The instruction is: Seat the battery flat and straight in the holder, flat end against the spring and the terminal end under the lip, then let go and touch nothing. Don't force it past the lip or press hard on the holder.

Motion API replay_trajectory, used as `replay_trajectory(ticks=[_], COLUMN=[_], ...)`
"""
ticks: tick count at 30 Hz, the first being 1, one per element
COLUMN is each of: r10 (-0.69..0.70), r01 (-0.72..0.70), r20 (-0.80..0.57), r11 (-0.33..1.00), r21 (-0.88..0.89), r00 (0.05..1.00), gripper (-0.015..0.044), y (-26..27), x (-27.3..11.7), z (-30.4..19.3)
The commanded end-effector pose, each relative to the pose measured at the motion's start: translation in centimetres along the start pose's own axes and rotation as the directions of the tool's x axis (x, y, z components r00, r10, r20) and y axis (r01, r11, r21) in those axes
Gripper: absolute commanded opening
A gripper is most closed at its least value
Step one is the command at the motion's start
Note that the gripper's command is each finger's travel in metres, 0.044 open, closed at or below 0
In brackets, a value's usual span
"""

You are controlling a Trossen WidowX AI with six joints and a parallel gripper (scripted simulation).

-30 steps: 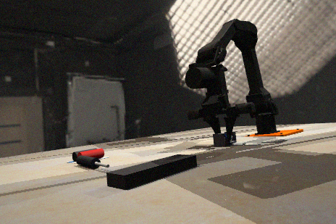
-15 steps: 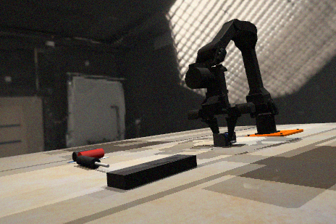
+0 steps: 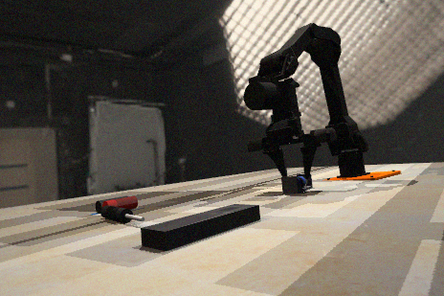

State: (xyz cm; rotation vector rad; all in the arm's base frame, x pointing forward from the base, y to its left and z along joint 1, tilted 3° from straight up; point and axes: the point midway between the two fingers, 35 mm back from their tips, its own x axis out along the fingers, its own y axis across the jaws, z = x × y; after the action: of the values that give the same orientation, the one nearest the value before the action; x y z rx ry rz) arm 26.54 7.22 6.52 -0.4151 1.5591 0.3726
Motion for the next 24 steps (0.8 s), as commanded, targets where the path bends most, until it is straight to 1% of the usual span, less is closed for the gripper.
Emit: replay_trajectory(ticks=[1, 6, 10, 24], r10=[-0.002, -0.001, -0.001, -0.001], r01=[0.002, 0.001, 0.001, 0.001], r20=[0.007, 0.007, 0.007, 0.007], r11=[1.0, 1.0, 1.0, 1.0], r21=[0.001, 0.002, 0.003, 0.003], r00=[1.0, 1.0, 1.0, 1.0], gripper=[0.0315, 0.044, 0.044, 0.044], y=[0.0, 0.1, 0.2, 0.2], x=[-2.2, -6.1, -7.2, -7.2], z=[0.2, -0.1, -0.1, -0.1])
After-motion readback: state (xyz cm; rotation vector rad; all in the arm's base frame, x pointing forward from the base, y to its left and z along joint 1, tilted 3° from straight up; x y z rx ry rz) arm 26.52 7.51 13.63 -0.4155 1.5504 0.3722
